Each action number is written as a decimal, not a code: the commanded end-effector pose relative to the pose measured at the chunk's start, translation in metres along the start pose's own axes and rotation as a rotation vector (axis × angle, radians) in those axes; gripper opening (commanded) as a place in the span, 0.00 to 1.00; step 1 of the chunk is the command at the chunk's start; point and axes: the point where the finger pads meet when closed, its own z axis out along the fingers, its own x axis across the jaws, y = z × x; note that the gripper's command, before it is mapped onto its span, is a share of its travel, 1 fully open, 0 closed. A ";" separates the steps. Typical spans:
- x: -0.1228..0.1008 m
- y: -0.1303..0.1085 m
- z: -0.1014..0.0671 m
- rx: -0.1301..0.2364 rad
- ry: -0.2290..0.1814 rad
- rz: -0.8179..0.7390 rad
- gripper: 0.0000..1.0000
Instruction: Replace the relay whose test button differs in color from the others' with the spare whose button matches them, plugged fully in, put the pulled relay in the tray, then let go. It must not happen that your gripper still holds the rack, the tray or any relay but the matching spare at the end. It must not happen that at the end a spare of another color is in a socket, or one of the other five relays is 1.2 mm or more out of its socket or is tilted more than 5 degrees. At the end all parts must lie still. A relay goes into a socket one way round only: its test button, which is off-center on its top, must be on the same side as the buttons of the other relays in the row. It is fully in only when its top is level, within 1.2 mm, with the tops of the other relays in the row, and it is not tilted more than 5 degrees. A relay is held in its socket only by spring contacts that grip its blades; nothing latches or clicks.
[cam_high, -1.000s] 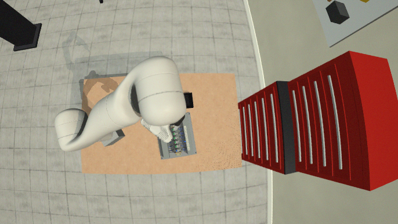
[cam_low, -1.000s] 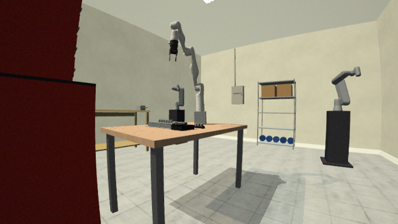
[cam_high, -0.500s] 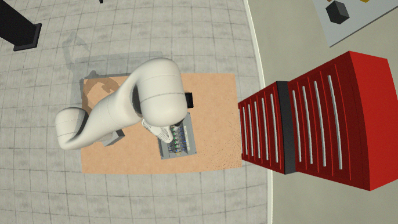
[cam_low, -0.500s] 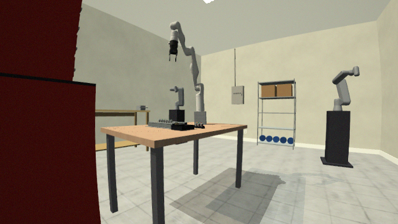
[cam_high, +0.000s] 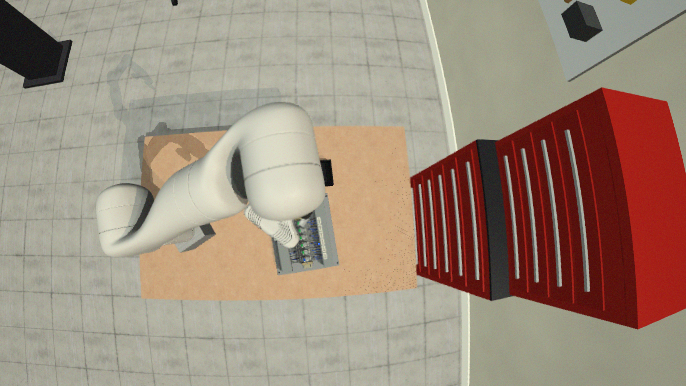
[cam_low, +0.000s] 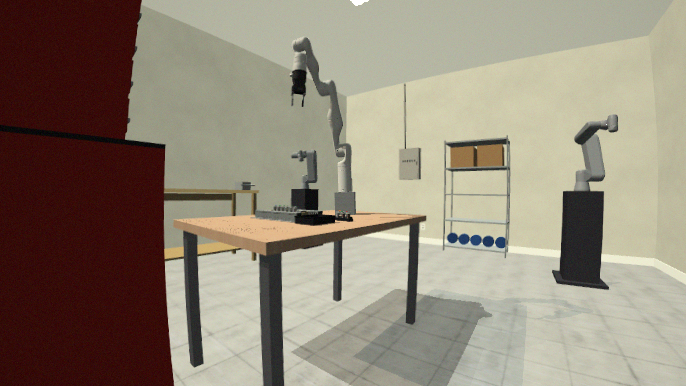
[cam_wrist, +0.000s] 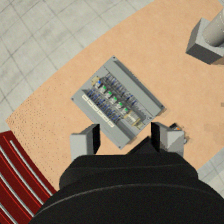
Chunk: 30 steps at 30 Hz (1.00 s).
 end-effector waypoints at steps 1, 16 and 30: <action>0.000 0.000 0.000 0.002 0.004 -0.003 1.00; 0.000 -0.001 0.001 0.003 0.004 -0.002 1.00; 0.001 -0.002 0.003 0.018 0.024 -0.014 1.00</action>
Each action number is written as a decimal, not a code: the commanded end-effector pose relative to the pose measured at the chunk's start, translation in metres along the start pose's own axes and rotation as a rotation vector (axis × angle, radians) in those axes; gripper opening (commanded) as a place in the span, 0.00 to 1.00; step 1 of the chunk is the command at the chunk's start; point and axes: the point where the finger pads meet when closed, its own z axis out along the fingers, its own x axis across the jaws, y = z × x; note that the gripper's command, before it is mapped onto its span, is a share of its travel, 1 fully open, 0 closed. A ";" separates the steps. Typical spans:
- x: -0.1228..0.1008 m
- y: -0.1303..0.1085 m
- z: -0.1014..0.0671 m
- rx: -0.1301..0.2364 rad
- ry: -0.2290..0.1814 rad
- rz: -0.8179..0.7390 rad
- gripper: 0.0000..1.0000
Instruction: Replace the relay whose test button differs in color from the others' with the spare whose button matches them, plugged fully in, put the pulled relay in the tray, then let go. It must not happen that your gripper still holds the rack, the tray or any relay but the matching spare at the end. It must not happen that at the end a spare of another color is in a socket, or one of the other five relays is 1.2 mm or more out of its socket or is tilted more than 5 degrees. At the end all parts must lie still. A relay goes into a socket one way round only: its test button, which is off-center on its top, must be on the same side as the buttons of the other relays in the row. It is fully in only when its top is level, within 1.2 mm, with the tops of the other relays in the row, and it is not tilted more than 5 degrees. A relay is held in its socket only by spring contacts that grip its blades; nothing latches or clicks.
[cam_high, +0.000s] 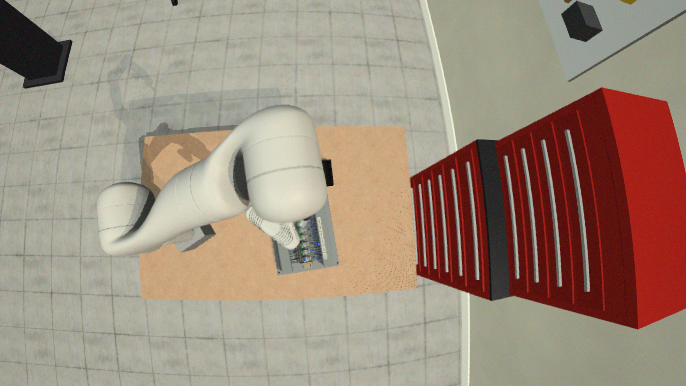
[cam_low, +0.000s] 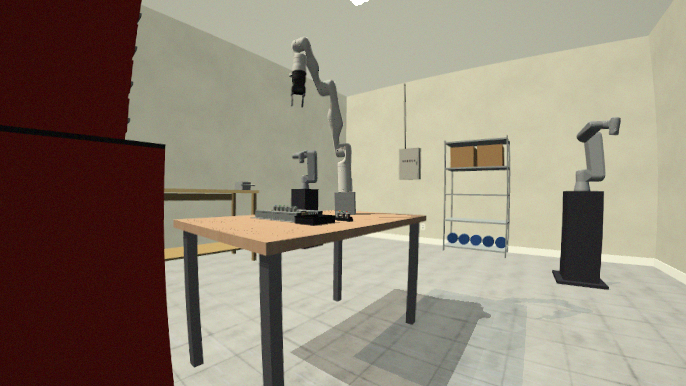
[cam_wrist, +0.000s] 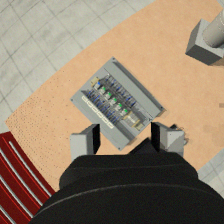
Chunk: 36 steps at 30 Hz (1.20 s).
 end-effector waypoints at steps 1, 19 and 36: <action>0.002 0.000 0.001 0.013 0.019 -0.013 1.00; 0.002 -0.001 0.001 0.013 0.019 -0.013 1.00; 0.002 -0.001 0.001 0.013 0.019 -0.013 1.00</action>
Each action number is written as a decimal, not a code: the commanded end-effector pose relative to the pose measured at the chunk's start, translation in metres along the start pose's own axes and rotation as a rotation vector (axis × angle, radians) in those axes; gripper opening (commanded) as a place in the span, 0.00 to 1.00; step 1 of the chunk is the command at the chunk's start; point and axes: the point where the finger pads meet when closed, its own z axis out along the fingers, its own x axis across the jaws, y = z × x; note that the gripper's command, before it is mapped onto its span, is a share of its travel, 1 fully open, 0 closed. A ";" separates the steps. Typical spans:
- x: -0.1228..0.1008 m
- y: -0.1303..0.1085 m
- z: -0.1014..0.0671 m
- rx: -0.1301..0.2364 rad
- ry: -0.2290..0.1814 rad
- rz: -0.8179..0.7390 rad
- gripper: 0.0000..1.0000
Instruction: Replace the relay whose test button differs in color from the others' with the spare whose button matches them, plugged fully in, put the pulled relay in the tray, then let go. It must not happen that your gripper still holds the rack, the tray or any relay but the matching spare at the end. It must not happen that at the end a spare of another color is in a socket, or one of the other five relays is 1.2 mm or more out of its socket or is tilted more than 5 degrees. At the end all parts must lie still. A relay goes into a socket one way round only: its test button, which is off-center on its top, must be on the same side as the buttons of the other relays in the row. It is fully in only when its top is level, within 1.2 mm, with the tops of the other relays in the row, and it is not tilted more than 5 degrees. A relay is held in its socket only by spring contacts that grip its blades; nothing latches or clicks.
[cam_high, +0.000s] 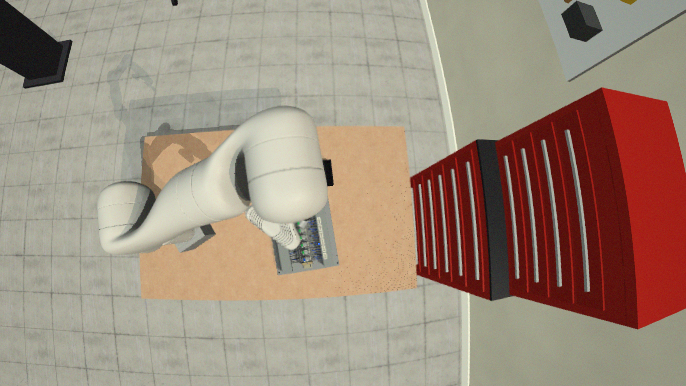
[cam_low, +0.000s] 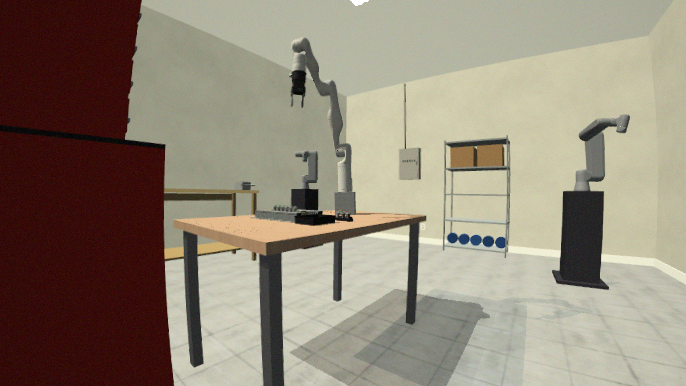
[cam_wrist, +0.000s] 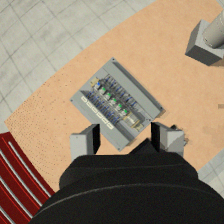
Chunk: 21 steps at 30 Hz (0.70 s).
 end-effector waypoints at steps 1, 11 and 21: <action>0.000 0.000 -0.001 -0.001 0.000 -0.001 1.00; 0.002 0.000 0.000 0.008 0.012 -0.009 1.00; 0.001 0.000 -0.001 0.002 0.003 -0.003 1.00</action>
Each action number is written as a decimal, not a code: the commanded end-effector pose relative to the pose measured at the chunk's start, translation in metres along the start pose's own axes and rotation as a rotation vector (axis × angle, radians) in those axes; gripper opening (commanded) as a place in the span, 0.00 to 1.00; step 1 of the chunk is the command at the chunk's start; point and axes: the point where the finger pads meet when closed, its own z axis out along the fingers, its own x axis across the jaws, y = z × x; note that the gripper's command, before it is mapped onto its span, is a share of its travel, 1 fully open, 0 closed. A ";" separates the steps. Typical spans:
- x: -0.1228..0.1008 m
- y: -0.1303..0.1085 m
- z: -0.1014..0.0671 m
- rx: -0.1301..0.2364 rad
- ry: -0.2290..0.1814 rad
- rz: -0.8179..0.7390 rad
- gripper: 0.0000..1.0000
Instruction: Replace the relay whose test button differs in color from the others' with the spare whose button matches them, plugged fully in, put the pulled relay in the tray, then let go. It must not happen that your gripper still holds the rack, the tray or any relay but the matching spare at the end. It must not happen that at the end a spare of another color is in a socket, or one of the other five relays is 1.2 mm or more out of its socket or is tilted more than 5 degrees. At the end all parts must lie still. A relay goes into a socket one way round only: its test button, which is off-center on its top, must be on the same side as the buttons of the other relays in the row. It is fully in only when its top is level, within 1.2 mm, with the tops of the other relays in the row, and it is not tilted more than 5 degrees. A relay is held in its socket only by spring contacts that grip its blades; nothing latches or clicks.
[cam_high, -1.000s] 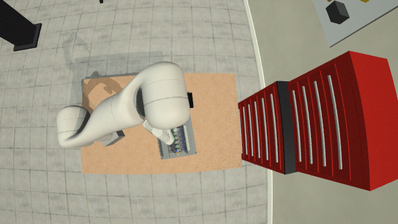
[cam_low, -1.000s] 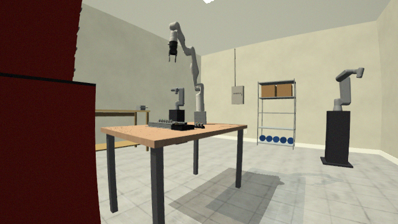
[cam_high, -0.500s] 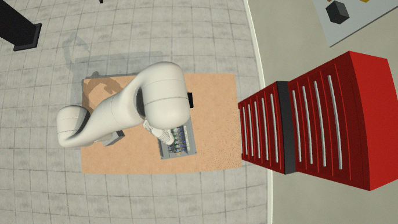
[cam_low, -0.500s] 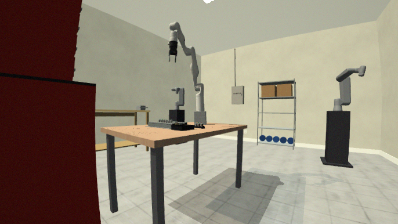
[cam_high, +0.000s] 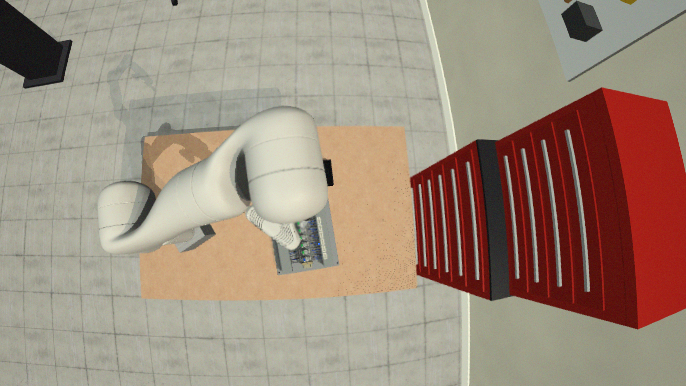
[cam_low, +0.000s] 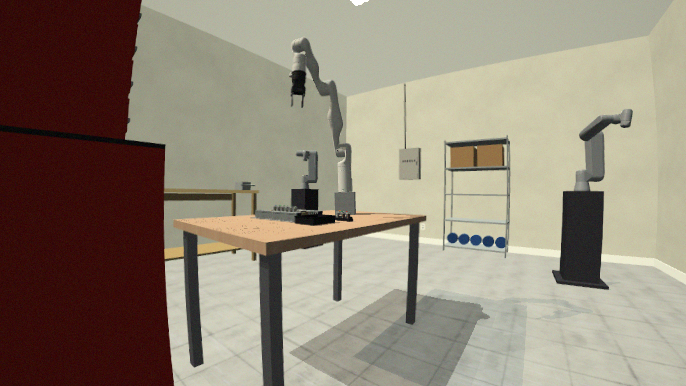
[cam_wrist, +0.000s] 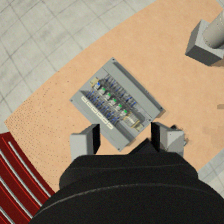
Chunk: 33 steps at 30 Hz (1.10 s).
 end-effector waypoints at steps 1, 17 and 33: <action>0.001 0.000 -0.001 0.002 0.004 -0.004 1.00; 0.001 0.000 -0.001 0.002 0.003 -0.003 1.00; 0.001 0.000 -0.001 0.001 0.002 -0.002 1.00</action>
